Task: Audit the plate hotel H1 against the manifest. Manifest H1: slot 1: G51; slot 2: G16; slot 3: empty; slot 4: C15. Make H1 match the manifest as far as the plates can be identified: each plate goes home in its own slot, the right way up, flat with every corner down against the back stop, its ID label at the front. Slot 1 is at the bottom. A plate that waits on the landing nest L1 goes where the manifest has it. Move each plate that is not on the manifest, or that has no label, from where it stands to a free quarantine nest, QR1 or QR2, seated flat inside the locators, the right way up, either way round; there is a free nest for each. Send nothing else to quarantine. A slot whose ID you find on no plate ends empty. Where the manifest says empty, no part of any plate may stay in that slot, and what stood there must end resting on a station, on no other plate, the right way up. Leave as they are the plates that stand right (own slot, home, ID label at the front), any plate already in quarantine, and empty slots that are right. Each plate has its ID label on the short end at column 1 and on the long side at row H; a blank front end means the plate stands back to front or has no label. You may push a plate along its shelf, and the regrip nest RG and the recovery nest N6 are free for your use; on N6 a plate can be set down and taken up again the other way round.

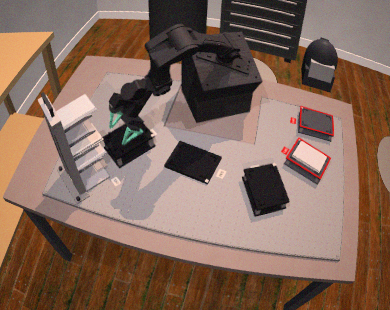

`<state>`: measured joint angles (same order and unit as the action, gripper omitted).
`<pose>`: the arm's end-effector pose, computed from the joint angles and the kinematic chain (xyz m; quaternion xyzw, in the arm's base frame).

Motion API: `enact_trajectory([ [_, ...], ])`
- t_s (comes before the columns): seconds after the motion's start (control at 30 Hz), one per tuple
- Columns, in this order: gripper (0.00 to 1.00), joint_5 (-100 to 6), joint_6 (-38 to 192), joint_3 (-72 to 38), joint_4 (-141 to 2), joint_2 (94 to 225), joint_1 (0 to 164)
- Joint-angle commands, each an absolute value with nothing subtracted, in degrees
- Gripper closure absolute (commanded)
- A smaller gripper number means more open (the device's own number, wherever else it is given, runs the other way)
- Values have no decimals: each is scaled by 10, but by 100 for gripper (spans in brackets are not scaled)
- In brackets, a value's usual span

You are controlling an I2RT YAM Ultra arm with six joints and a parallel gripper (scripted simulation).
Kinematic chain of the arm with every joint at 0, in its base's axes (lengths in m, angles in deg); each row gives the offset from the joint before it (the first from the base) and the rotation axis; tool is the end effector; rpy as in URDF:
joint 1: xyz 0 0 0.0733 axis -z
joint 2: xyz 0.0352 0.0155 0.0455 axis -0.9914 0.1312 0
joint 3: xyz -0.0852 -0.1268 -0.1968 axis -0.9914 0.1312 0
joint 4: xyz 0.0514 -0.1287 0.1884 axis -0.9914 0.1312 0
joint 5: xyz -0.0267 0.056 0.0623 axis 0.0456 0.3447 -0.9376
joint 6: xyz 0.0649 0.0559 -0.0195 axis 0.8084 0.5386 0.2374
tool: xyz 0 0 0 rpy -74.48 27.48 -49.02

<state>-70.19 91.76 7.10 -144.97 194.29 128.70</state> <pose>0.2717 -0.2379 -0.0276 0.3658 0.7979 0.0531 0.4761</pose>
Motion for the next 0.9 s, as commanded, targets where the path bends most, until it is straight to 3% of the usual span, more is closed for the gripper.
enact_trajectory([
  [0.0, 0, -700, 917, 72, -1471, 1938, 1292],
  [0.87, 0, -703, 915, 109, -1509, 1939, 1295],
])
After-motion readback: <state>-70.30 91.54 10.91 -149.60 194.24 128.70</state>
